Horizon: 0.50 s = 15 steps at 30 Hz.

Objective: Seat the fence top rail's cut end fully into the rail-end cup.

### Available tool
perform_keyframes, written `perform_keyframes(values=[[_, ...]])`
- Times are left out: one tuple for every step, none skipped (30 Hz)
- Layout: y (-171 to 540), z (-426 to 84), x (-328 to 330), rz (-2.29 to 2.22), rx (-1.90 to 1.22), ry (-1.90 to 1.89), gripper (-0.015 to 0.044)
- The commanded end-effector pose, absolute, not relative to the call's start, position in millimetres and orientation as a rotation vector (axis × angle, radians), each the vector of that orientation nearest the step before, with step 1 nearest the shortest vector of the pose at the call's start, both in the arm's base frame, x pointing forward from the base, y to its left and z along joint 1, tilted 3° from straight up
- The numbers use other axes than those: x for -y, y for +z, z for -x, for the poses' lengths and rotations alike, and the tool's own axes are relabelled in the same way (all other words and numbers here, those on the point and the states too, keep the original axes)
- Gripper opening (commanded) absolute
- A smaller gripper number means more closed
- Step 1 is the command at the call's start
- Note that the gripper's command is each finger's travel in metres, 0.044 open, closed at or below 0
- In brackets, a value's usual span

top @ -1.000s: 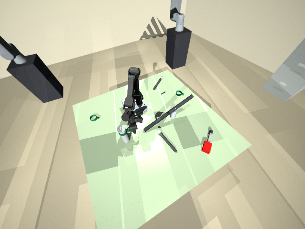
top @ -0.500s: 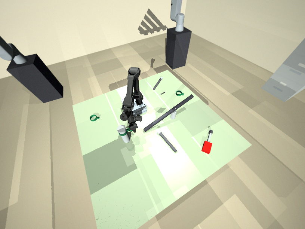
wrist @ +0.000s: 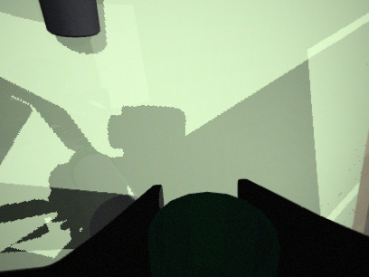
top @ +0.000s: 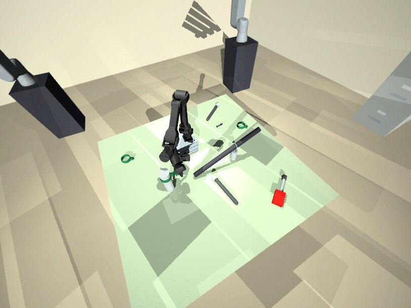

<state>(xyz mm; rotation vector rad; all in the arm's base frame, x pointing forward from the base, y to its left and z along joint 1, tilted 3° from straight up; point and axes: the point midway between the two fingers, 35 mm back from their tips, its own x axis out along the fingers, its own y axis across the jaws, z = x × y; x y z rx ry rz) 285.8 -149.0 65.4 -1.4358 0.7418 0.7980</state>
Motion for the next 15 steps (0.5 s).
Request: perform_keyframes(values=[[64.8,-282.7,149.7,1.449,-0.73,0.815,0.0],[64.7,-282.0,149.8,1.453,-0.725,0.821,0.0],[64.7,-281.0,149.9,1.459,-0.718,0.829,0.0],[64.6,-280.1,149.9,1.464,-0.711,0.836,0.0],[64.6,-279.8,149.9,1.466,-0.709,0.839,0.0],[64.6,-279.6,150.0,1.466,-0.708,0.84,0.0],[64.5,-279.3,150.0,1.468,-0.705,0.843,0.0],[64.5,-278.8,150.0,1.471,-0.702,0.847,0.0],[64.5,-278.1,150.1,1.475,-0.697,0.852,0.0],[64.4,-277.8,150.1,1.476,-0.695,0.855,0.0],[64.4,-277.8,150.1,1.476,-0.695,0.855,0.0],[64.4,-278.0,150.1,1.476,-0.696,0.853,0.0],[64.5,-278.3,150.1,1.474,-0.698,0.851,0.0],[64.5,-278.6,150.1,1.472,-0.701,0.848,0.0],[64.5,-279.0,150.0,1.47,-0.703,0.846,0.0]])
